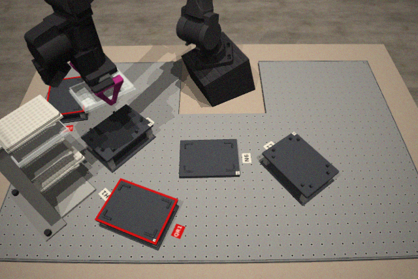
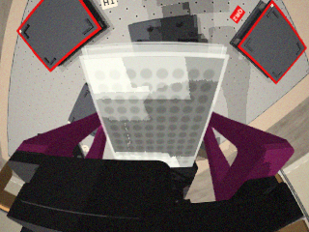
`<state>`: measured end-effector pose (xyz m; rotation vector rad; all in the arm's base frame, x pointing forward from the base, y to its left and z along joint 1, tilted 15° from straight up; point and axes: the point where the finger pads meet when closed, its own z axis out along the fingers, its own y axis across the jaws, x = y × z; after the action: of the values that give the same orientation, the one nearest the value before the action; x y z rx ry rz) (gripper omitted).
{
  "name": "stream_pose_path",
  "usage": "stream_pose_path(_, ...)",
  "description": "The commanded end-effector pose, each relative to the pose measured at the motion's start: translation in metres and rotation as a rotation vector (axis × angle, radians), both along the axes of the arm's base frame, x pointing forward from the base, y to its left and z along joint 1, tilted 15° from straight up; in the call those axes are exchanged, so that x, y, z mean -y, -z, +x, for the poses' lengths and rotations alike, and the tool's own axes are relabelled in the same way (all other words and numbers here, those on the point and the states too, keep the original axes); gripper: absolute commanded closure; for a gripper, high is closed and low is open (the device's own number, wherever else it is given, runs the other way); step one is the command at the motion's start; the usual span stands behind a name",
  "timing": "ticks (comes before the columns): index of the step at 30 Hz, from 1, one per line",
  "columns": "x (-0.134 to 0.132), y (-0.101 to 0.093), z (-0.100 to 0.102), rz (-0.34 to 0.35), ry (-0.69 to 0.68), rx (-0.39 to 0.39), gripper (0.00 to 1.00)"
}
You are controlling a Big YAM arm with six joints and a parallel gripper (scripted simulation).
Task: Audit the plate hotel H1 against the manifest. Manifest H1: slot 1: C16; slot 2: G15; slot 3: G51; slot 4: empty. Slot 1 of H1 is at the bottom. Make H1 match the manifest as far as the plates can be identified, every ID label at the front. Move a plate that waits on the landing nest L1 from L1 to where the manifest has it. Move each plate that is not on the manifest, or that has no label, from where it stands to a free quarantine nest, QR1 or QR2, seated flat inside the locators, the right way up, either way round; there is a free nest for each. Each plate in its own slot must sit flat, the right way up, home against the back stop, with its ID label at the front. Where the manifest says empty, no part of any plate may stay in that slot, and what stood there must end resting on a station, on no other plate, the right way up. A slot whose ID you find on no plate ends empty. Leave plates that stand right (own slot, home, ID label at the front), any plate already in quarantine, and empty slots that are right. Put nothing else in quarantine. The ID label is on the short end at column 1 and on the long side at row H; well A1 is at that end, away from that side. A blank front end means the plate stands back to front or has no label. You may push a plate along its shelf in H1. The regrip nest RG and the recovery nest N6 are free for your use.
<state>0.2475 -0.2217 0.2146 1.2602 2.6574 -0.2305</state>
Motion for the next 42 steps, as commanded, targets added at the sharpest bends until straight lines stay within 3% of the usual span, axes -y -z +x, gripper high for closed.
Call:
stream_pose_path(1, 0.006, -0.034, 0.03, -0.035, 0.114, 0.105, 0.14)
stream_pose_path(12, -0.006, -0.034, 0.059, 0.002, 0.316, 0.155, 0.14)
stream_pose_path(13, -0.01, -0.042, 0.059, -0.001, 0.337, 0.179, 0.14)
stream_pose_path(15, -0.011, -0.034, 0.068, 0.015, 0.383, 0.168, 0.14)
stream_pose_path(29, -0.027, -0.035, 0.105, 0.061, 0.653, 0.23, 0.14)
stream_pose_path(30, -0.03, -0.048, 0.105, 0.063, 0.673, 0.269, 0.14)
stream_pose_path(32, -0.031, -0.035, 0.114, 0.073, 0.72, 0.242, 0.14)
stream_pose_path(42, -0.045, -0.035, 0.144, 0.109, 0.946, 0.286, 0.14)
